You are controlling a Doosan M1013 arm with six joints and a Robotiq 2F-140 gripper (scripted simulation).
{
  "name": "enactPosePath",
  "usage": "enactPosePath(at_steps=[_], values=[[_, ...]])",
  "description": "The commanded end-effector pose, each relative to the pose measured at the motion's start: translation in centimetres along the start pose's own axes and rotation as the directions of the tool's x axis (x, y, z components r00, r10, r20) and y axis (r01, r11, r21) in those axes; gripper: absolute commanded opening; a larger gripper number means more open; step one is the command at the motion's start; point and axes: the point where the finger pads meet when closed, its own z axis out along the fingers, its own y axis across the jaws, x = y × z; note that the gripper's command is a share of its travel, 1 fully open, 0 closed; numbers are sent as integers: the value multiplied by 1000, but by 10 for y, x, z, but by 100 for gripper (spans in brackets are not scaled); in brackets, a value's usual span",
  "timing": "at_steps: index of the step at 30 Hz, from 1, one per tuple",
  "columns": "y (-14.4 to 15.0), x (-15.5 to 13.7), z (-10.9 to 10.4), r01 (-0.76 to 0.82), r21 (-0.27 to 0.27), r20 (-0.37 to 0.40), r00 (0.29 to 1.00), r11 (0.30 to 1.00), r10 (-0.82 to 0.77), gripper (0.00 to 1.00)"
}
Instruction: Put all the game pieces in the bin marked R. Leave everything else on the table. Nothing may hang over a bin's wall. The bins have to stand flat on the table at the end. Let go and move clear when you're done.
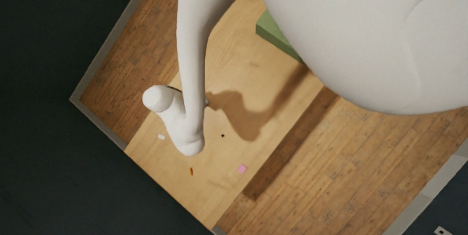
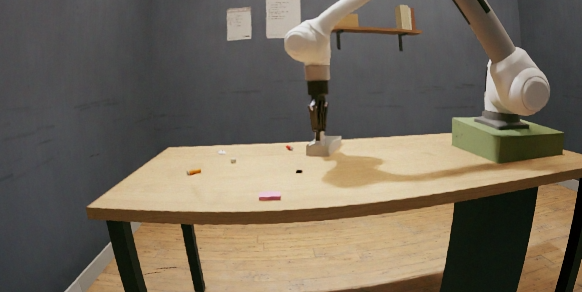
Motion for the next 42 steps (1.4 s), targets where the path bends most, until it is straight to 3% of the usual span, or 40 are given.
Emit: enactPosePath(at_steps=[1, 20, 42], values=[[0, 1, -1, 0, 1, -1, 1000, 1000, 0, 15], [0, 1, -1, 0, 1, -1, 1000, 1000, 0, 15], [0, 0, -28, 0, 1, -1, 1000, 1000, 0, 15]])
